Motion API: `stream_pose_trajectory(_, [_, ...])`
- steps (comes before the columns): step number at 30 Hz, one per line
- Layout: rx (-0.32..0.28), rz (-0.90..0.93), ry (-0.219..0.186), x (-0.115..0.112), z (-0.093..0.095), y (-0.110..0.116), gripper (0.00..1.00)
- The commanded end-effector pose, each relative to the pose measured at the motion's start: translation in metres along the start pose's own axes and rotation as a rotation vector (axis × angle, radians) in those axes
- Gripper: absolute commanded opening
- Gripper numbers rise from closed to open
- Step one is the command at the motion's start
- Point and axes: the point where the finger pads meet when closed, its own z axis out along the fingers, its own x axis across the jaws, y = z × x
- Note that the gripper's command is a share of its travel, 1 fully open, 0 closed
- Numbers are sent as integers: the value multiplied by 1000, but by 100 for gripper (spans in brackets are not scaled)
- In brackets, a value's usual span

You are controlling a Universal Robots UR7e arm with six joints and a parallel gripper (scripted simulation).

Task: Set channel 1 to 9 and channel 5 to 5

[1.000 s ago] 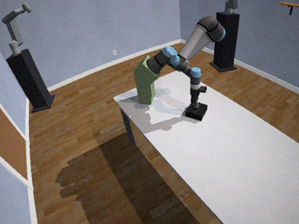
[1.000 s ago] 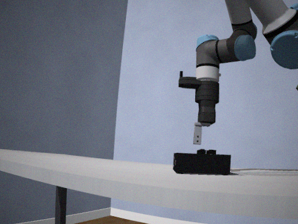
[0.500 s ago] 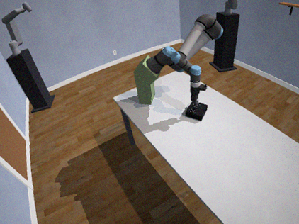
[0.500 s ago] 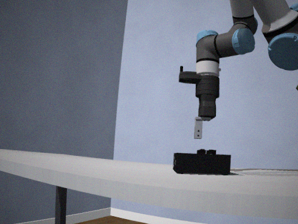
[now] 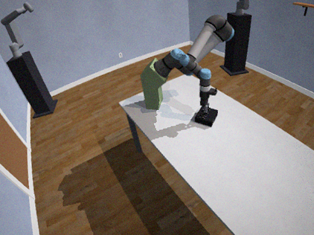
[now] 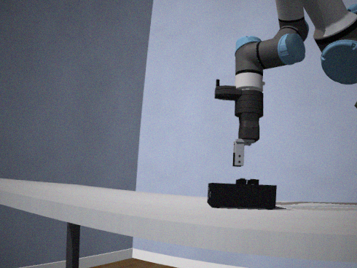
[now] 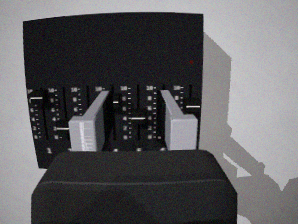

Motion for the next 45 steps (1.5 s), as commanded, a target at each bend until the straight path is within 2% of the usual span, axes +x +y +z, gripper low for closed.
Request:
stream_pose_trajectory(1, [3, 0, 3, 1, -2, -1, 100])
stream_pose_trajectory(15, [3, 0, 3, 1, -11, -1, 100])
stream_pose_trajectory(45, [3, 0, 3, 1, -58, -1, 100])
